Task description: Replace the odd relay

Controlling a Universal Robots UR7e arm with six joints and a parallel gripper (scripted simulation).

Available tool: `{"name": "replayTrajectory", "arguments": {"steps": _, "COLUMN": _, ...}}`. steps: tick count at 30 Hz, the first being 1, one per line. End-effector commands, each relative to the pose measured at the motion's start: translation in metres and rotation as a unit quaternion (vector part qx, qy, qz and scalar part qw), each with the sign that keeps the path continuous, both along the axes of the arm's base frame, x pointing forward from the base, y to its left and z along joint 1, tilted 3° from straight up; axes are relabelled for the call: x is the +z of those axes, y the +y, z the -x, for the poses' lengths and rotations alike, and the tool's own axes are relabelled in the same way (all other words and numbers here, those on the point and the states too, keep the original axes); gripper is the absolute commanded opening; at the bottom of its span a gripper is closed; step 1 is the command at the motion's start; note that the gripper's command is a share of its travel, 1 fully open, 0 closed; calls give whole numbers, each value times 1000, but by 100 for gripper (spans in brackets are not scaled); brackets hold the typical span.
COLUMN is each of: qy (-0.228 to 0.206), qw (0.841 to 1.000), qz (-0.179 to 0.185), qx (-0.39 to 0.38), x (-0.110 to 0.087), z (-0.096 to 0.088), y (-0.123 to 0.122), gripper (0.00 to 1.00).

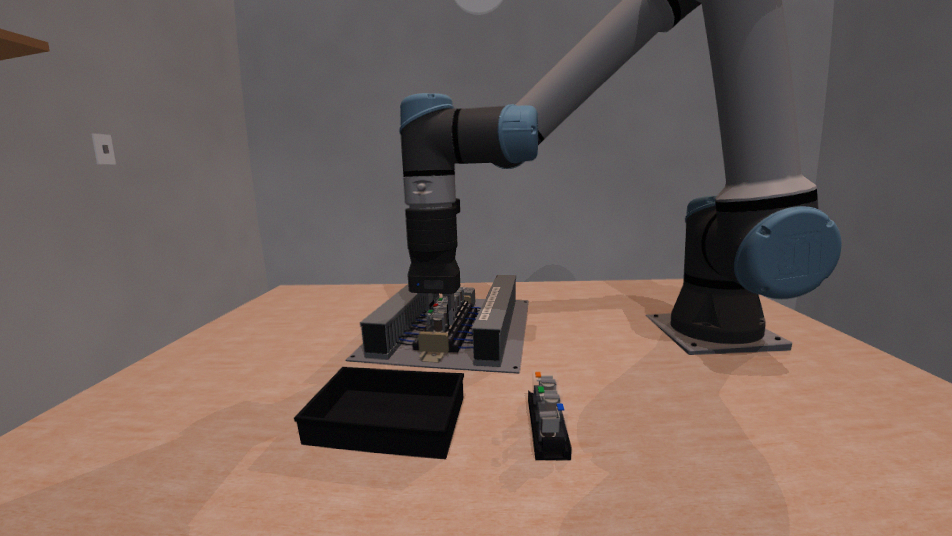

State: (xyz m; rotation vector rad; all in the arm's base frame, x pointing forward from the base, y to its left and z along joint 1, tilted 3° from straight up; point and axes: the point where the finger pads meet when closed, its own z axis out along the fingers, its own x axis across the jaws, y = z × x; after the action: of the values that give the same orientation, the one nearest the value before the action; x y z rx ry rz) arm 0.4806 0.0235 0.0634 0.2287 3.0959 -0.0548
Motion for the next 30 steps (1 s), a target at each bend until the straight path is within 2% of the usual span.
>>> {"name": "replayTrajectory", "arguments": {"steps": 1, "qy": -1, "qw": 1000, "qz": 0, "qx": 0, "x": 1, "z": 0, "y": 0, "gripper": 0}}
{"name": "replayTrajectory", "arguments": {"steps": 30, "qy": -1, "qw": 1000, "qz": 0, "qx": 0, "x": 12, "z": 0, "y": 0, "gripper": 0}}
